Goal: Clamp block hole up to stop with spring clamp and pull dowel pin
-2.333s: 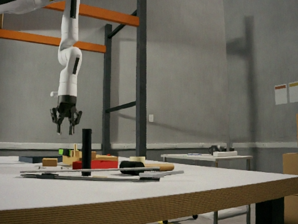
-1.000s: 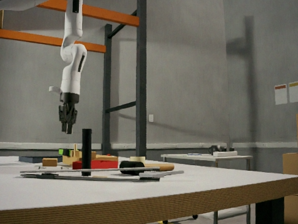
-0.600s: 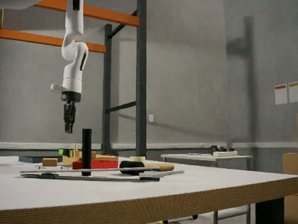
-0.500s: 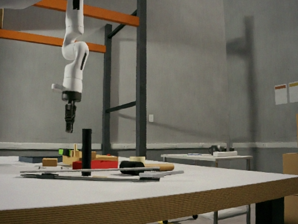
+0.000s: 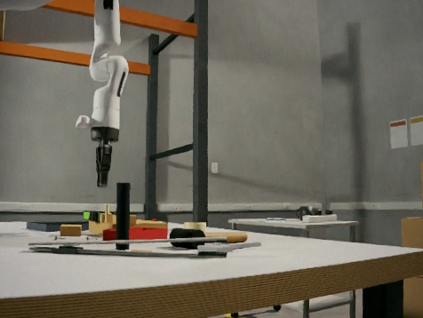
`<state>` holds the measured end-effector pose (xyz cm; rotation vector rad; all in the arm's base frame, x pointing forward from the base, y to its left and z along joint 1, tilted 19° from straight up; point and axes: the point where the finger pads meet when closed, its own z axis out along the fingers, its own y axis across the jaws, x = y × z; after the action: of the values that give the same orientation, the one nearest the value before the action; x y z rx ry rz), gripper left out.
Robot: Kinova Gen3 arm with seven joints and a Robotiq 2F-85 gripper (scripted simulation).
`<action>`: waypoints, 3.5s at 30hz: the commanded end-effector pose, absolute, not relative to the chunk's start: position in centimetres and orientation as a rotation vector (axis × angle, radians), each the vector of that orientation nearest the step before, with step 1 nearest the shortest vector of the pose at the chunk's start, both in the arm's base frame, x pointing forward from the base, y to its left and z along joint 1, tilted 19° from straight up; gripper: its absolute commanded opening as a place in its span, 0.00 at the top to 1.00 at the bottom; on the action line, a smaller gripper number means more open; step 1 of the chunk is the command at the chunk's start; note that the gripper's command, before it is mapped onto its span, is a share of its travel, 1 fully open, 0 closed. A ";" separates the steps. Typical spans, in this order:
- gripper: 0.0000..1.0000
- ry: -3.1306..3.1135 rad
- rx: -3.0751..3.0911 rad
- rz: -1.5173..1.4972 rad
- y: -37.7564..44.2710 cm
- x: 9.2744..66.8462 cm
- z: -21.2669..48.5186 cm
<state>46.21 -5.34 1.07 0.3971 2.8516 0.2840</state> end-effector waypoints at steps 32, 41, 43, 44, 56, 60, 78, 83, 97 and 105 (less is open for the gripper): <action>0.46 2.843 0.129 0.239 -7.1 46.6 1.4; 0.66 2.843 0.129 0.239 -7.1 46.6 1.4; 0.66 2.843 0.129 0.239 -7.1 46.6 1.4; 0.66 2.843 0.129 0.239 -7.1 46.6 1.4; 0.66 2.843 0.129 0.239 -7.1 46.6 1.4; 0.66 2.843 0.129 0.239 -7.1 46.6 1.4; 0.66 2.843 0.129 0.238 -7.1 46.6 1.4; 0.66 2.843 0.129 0.238 -7.1 46.7 1.2; 0.66 2.844 0.129 0.238 -7.0 47.0 0.3; 0.66 2.844 0.129 0.238 -6.9 47.3 -0.6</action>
<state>47.15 -6.86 -0.31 0.1283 2.8454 0.2399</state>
